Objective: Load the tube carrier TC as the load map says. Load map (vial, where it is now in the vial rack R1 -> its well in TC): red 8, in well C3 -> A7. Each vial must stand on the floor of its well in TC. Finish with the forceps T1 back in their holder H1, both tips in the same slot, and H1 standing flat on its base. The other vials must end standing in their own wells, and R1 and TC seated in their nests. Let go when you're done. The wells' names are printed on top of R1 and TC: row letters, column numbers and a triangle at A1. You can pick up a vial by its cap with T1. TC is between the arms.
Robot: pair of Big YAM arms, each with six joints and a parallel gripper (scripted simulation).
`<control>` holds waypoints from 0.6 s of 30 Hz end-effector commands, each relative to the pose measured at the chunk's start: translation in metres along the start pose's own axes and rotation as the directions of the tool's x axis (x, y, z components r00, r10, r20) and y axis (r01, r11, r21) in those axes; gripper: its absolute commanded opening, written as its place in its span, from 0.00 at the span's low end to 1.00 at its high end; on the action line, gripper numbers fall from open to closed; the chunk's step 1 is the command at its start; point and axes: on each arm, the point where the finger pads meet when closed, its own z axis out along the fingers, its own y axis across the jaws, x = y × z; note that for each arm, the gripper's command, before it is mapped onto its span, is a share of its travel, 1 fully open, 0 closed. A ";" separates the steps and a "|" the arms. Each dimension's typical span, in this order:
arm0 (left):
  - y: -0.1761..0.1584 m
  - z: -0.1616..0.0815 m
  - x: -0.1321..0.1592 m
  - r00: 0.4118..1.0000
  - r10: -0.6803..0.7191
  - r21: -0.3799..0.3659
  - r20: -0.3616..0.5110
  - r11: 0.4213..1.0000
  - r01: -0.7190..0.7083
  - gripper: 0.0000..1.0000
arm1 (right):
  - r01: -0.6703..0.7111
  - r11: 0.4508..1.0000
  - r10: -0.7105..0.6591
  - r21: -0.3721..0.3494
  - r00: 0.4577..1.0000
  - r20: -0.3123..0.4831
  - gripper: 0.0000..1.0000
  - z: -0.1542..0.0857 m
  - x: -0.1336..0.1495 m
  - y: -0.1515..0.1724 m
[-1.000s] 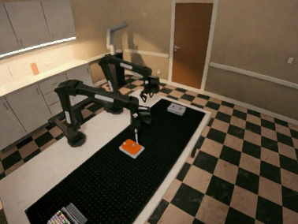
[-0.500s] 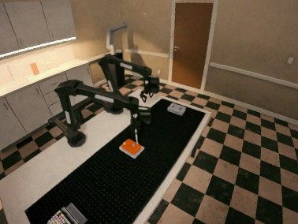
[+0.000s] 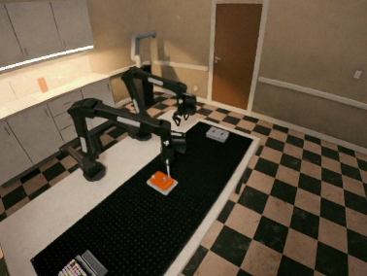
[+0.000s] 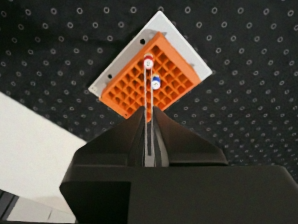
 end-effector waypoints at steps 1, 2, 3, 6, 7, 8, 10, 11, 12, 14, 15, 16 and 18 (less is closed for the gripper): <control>0.005 -0.017 -0.020 0.999 0.010 -0.006 0.032 1.000 -0.010 1.00 | 0.001 1.000 -0.001 0.002 1.000 -0.009 0.07 0.010 -0.001 -0.005; 0.005 -0.017 -0.020 0.999 0.010 -0.006 0.032 1.000 -0.010 1.00 | 0.001 1.000 -0.001 0.002 1.000 -0.009 0.07 0.010 -0.001 -0.005; 0.005 -0.017 -0.020 0.999 0.010 -0.006 0.032 1.000 -0.010 1.00 | 0.001 1.000 -0.001 0.002 1.000 -0.009 0.07 0.010 -0.001 -0.005; 0.005 -0.017 -0.020 0.999 0.010 -0.006 0.032 1.000 -0.010 1.00 | 0.000 1.000 0.000 0.002 1.000 -0.007 0.07 0.010 -0.001 -0.005; 0.005 -0.017 -0.020 0.999 0.010 -0.006 0.032 1.000 -0.010 1.00 | 0.000 1.000 0.000 0.002 1.000 -0.008 0.07 0.011 -0.001 -0.005; 0.005 -0.017 -0.020 0.999 0.010 -0.006 0.032 1.000 -0.010 1.00 | 0.001 1.000 -0.001 0.002 1.000 -0.010 0.07 0.011 0.000 -0.005; 0.005 -0.017 -0.020 0.999 0.010 -0.006 0.032 1.000 -0.010 1.00 | 0.001 1.000 -0.001 0.002 1.000 -0.009 0.07 0.011 -0.001 -0.004; 0.005 -0.017 -0.020 0.999 0.010 -0.006 0.032 1.000 -0.010 1.00 | 0.001 1.000 -0.001 0.002 1.000 -0.008 0.07 0.011 -0.001 -0.005; 0.005 -0.017 -0.020 0.999 0.010 -0.006 0.032 1.000 -0.010 1.00 | 0.001 1.000 -0.001 0.002 1.000 -0.009 0.07 0.012 0.000 -0.005; 0.005 -0.017 -0.020 0.999 0.010 -0.006 0.032 1.000 -0.010 1.00 | 0.000 1.000 0.000 0.002 1.000 -0.008 0.07 0.012 -0.001 -0.005; 0.005 -0.017 -0.020 0.999 0.010 -0.006 0.032 1.000 -0.010 1.00 | 0.000 1.000 0.000 0.002 1.000 -0.008 0.07 0.012 -0.001 -0.005; 0.005 -0.017 -0.020 0.999 0.010 -0.006 0.032 1.000 -0.010 1.00 | 0.000 1.000 0.000 0.002 1.000 -0.009 0.07 0.013 -0.001 -0.005; 0.005 -0.017 -0.020 0.999 0.010 -0.006 0.032 1.000 -0.010 1.00 | 0.001 1.000 -0.001 0.002 1.000 -0.009 0.07 0.013 -0.001 -0.005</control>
